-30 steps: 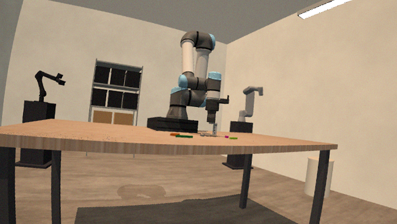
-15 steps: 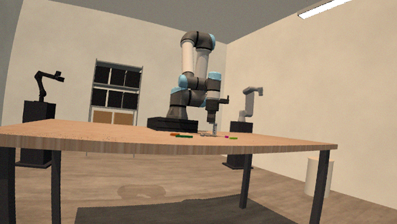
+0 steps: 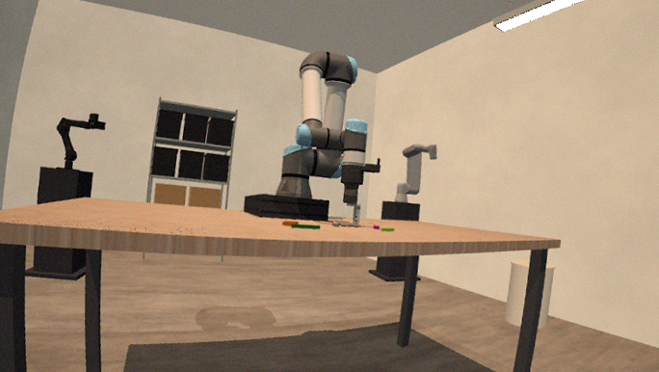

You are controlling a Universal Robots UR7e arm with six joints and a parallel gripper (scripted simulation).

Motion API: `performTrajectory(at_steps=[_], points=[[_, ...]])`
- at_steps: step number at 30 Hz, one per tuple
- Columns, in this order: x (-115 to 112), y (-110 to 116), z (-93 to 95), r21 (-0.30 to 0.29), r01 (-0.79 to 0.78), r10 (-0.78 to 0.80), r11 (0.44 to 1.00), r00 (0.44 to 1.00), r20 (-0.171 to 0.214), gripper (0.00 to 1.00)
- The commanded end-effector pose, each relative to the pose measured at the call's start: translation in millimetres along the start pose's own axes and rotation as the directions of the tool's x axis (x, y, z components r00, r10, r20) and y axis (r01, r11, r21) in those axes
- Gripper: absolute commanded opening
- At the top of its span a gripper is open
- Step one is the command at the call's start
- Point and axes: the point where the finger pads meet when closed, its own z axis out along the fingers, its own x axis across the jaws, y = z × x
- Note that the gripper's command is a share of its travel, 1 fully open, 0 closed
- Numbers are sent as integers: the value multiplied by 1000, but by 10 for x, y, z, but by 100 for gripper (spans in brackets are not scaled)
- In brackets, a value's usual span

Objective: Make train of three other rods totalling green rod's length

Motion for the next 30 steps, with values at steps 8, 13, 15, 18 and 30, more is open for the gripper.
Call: performTrajectory(at_steps=[8, 13, 15, 18, 30], points=[[-24, 4, 45, -1, 2, -2, 1000, 1000, 3, 24], [-22, 4, 70, -1, 2, -2, 1000, 1000, 3, 24], [-24, 4, 89, -1, 2, -2, 1000, 1000, 3, 24], [-24, 5, 112, -1, 2, -2, 1000, 1000, 3, 24], [-9, -1, 122, 0, 2, -2, 1000, 1000, 0, 24]])
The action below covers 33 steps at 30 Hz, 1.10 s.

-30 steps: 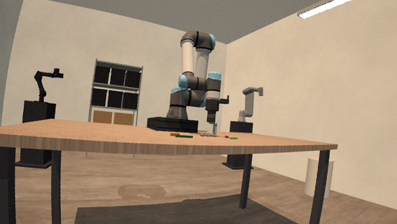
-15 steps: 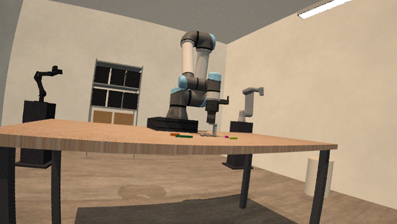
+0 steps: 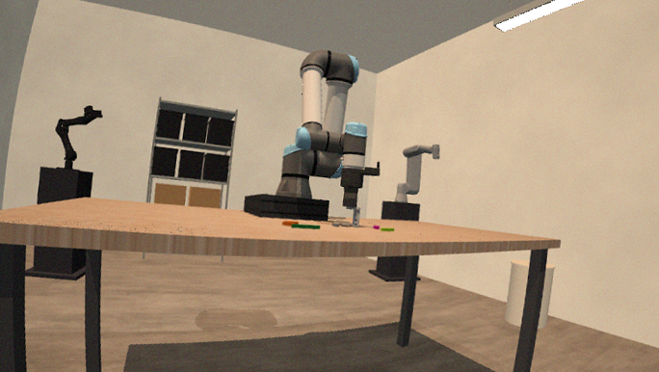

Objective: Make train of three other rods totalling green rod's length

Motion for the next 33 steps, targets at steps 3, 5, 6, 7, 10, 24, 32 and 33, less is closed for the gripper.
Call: performTrajectory(at_steps=[3, 5, 6, 7, 10, 24, 32, 33], points=[[-1, -4, 4, 1, 2, -2, 1000, 1000, -2, 24], [-1, -4, 4, 1, 2, -2, 1000, 1000, -2, 24], [-1, -4, 4, 0, 2, -2, 1000, 1000, -2, 24], [-2, -4, 4, 0, 2, -2, 1000, 1000, -2, 24], [-2, -4, 4, 0, 2, -2, 1000, 1000, -2, 24], [-2, -4, 4, 0, 2, -2, 1000, 1000, -2, 24], [-2, -4, 4, 0, 2, -2, 1000, 1000, -2, 30], [-2, -4, 4, 0, 2, -2, 1000, 1000, -2, 30]])
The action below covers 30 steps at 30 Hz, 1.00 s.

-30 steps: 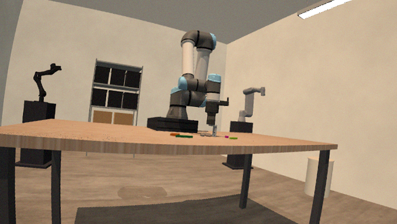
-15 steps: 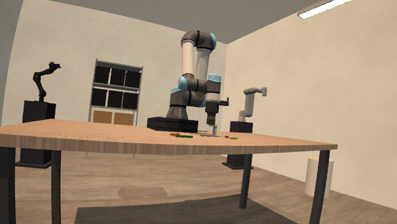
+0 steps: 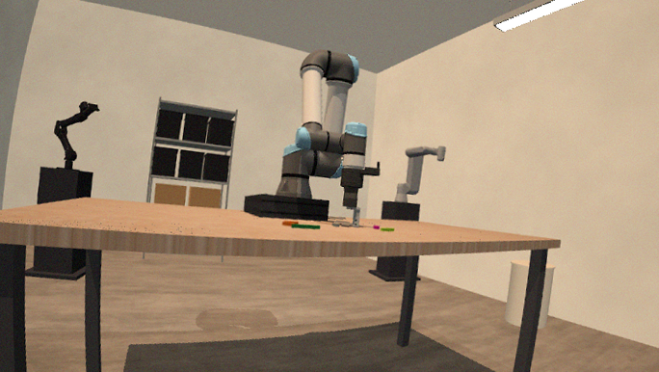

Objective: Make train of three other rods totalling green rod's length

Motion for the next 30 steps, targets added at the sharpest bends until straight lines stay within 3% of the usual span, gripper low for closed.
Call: performTrajectory(at_steps=[1, 2, 4, 5, 10, 11, 30], points=[[-9, -1, 5, 0, 2, -2, 1000, 1000, 1, 30], [-9, -1, 5, 0, 2, -2, 1000, 1000, 1, 36], [-9, -1, 5, 0, 2, -2, 1000, 1000, 1, 36], [-9, -1, 5, 0, 2, -2, 1000, 1000, 1, 42], [-9, -1, 5, 0, 2, -2, 1000, 1000, 1, 48], [-9, -1, 5, 0, 2, -2, 1000, 1000, 1, 54], [16, -11, -77, 2, 2, -2, 1000, 1000, -4, 54]])
